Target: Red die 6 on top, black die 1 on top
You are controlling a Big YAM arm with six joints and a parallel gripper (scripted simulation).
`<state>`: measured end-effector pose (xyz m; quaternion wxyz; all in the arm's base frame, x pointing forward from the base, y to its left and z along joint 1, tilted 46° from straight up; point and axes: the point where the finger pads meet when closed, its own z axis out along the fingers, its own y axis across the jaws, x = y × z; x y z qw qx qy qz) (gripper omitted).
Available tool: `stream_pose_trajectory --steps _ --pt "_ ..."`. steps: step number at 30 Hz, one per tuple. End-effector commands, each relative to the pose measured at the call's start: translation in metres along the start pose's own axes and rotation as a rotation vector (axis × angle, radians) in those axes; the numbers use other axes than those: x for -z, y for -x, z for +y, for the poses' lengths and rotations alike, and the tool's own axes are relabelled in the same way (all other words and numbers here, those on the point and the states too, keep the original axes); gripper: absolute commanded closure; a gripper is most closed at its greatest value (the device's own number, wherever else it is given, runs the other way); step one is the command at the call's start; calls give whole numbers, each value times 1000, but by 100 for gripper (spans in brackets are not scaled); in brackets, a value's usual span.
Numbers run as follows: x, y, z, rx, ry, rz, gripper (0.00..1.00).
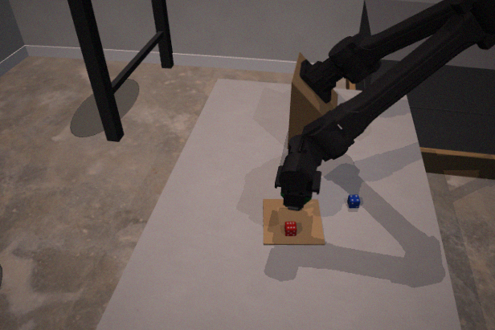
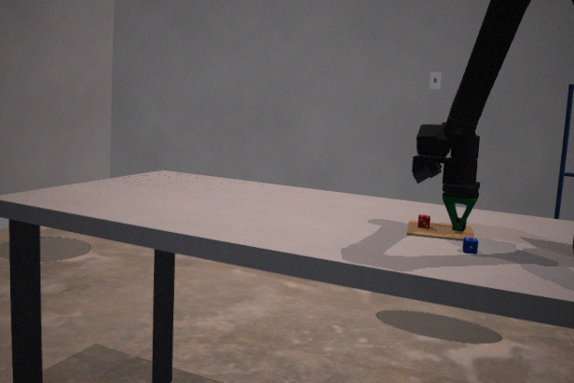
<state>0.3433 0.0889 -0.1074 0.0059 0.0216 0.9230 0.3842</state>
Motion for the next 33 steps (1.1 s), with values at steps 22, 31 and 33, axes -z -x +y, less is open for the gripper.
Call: stream_pose_trajectory --steps 22,31,33 --pt "0 15 1 10 1 -28 80" --pt "0 14 0 4 1 -28 80" --pt "0 14 0 4 1 -28 80"
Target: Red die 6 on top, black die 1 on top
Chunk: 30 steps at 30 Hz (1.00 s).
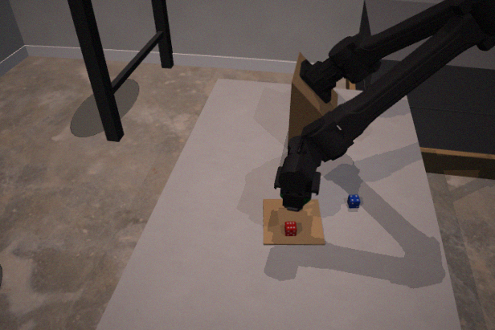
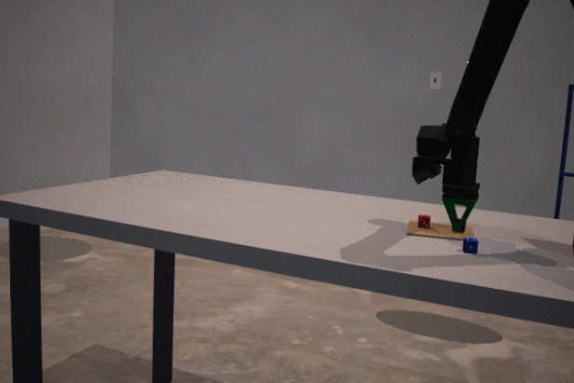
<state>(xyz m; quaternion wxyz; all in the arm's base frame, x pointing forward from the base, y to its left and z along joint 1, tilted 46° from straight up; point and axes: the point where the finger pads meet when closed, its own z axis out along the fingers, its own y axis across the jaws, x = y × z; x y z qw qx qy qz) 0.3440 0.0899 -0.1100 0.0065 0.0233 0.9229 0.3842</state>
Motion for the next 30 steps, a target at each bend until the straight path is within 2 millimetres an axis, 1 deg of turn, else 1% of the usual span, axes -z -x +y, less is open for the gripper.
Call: stream_pose_trajectory --steps 1,28,29,30 --pt "3 14 1 6 1 -25 80" --pt "3 14 1 7 1 -25 80" --pt "3 14 1 7 1 -25 76" --pt "3 14 1 7 1 -25 76"
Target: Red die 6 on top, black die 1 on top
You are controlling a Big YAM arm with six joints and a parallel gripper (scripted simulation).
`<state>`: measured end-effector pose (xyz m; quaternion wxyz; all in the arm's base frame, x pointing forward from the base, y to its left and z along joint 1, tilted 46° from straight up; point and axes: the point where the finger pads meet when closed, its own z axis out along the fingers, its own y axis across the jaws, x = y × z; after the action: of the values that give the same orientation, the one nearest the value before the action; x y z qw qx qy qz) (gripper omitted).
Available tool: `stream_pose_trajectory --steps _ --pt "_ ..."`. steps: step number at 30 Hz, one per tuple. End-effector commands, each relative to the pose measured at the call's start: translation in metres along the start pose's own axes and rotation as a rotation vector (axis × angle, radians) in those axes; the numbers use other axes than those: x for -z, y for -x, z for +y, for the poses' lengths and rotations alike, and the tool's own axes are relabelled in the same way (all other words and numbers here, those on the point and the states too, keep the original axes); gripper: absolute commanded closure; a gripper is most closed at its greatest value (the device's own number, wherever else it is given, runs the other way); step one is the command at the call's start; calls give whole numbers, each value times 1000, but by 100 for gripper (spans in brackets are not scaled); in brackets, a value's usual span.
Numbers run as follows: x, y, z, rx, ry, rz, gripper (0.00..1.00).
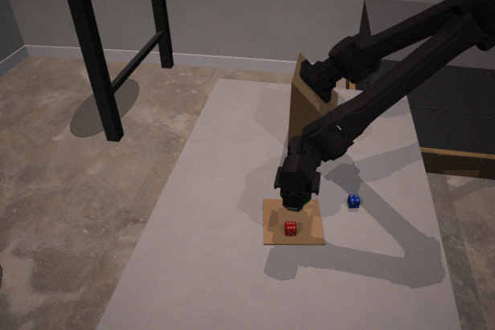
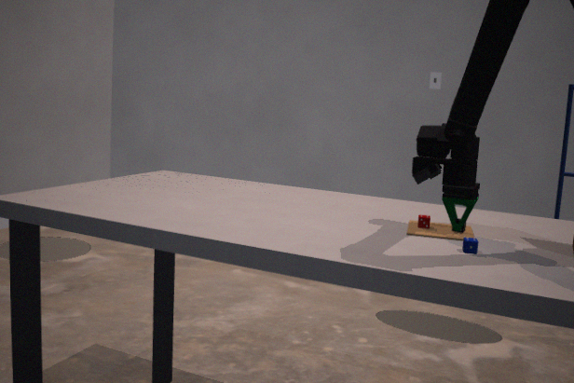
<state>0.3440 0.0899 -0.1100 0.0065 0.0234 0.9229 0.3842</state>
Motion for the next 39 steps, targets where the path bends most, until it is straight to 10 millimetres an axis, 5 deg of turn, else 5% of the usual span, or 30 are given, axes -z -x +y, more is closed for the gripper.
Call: stream_pose_trajectory --steps 1,13,24,39 --pt "3 14 1 7 1 -25 76" --pt "3 14 1 7 1 -25 60" --pt "3 14 1 7 1 -25 60" --pt "55 21 0 21 -5 -48 60"
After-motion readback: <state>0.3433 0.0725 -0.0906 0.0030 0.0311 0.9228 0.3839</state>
